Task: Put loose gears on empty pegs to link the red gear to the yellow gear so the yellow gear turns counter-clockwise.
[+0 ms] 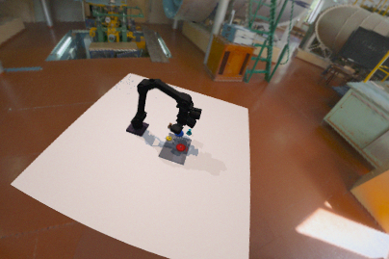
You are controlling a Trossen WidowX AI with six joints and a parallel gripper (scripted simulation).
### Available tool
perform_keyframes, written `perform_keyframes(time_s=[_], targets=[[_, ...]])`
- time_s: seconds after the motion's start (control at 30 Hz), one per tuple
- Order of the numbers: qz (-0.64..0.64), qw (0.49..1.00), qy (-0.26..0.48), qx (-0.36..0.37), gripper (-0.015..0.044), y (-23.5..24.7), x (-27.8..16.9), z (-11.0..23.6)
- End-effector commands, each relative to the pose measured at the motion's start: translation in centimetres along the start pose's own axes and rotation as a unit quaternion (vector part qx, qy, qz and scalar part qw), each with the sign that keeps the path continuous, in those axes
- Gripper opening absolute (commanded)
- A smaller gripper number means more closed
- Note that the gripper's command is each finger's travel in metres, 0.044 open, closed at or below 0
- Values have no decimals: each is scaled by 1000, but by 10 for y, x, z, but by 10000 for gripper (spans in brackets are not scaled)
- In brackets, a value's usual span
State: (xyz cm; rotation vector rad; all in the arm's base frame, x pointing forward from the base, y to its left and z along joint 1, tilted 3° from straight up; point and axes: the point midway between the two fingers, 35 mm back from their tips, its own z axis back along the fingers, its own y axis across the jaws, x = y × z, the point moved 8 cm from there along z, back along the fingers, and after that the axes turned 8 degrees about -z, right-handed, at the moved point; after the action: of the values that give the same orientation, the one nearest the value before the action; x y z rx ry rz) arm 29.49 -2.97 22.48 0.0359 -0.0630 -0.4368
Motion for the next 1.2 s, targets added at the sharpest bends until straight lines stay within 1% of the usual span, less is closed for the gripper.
perform_keyframes(time_s=[0.0,0.6,1.17], targets=[[2,1000,-3,2,0,-8,-1,-2],[2,1000,-3,0,0,-48,-3,-19],[2,1000,-3,0,0,-49,-4,-20]])
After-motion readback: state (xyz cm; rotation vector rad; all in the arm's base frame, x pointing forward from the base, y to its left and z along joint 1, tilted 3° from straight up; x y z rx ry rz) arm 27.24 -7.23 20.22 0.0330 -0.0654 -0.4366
